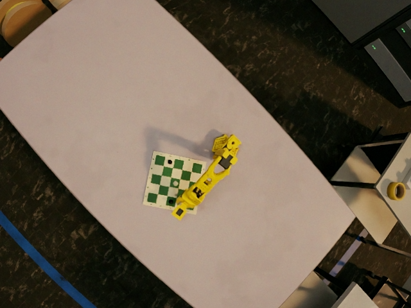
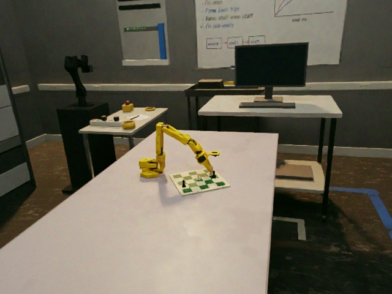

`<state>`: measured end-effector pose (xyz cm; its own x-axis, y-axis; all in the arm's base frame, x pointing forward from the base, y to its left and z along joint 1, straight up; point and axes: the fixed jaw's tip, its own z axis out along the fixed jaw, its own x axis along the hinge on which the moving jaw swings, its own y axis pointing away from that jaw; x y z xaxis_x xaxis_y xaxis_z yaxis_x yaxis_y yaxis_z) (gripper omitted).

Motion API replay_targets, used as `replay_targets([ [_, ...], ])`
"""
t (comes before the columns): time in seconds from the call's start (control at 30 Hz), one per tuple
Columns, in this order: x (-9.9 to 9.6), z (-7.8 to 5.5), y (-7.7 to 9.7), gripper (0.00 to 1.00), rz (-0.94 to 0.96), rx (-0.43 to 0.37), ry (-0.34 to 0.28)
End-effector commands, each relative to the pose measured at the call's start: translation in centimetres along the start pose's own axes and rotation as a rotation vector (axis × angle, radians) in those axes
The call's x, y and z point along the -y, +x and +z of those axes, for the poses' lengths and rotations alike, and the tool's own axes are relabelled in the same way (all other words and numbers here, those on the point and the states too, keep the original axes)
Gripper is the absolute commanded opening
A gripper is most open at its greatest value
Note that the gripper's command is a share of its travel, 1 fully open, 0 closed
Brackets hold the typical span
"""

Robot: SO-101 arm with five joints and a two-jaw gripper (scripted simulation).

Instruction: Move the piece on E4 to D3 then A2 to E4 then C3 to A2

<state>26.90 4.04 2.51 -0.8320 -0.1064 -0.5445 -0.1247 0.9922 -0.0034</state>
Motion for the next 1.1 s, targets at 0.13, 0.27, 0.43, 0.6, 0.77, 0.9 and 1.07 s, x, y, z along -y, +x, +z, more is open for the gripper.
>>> replay_targets([
  [0.13,0.19,0.24,0.66,0.13,0.009,-0.025,0.003],
  [0.27,0.21,0.24,0.66,0.13,0.01,-0.025,0.003],
  [0.43,0.29,0.22,0.64,0.13,0.012,-0.024,0.005],
  [0.6,0.45,0.17,0.61,0.13,0.017,-0.024,0.008],
  [0.77,0.47,0.17,0.6,0.13,0.018,-0.024,0.009],
  [0.9,0.47,0.17,0.6,0.13,0.018,-0.024,0.009],
  [1.07,0.47,0.17,0.6,0.12,0.018,-0.025,0.009],
])
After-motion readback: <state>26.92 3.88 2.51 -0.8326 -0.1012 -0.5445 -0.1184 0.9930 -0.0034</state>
